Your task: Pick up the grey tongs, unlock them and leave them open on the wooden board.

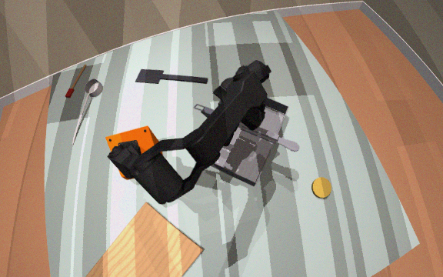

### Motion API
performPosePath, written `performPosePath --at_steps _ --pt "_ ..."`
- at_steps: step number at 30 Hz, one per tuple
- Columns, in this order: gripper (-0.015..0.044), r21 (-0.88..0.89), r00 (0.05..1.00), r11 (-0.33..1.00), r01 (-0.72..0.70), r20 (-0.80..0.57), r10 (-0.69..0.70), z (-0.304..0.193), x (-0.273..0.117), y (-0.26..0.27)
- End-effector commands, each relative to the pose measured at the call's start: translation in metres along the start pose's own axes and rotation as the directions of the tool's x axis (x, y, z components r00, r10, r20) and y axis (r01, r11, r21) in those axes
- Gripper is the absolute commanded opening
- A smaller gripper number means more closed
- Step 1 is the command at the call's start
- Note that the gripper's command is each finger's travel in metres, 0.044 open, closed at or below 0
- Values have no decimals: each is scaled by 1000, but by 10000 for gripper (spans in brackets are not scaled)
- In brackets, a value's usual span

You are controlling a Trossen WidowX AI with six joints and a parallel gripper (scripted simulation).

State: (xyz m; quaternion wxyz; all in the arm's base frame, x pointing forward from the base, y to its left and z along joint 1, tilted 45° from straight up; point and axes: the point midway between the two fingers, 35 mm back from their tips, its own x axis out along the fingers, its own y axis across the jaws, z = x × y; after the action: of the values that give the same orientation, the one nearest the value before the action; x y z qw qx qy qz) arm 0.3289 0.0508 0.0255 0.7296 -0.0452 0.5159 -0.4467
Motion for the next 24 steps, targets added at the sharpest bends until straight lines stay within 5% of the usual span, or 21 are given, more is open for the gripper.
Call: performPosePath --at_steps 1,24 --pt "-150 -11 1000 1000 -4 -4 4 5 0 -4" --pt "-150 -203 998 977 -63 -40 56 90 14 -132"
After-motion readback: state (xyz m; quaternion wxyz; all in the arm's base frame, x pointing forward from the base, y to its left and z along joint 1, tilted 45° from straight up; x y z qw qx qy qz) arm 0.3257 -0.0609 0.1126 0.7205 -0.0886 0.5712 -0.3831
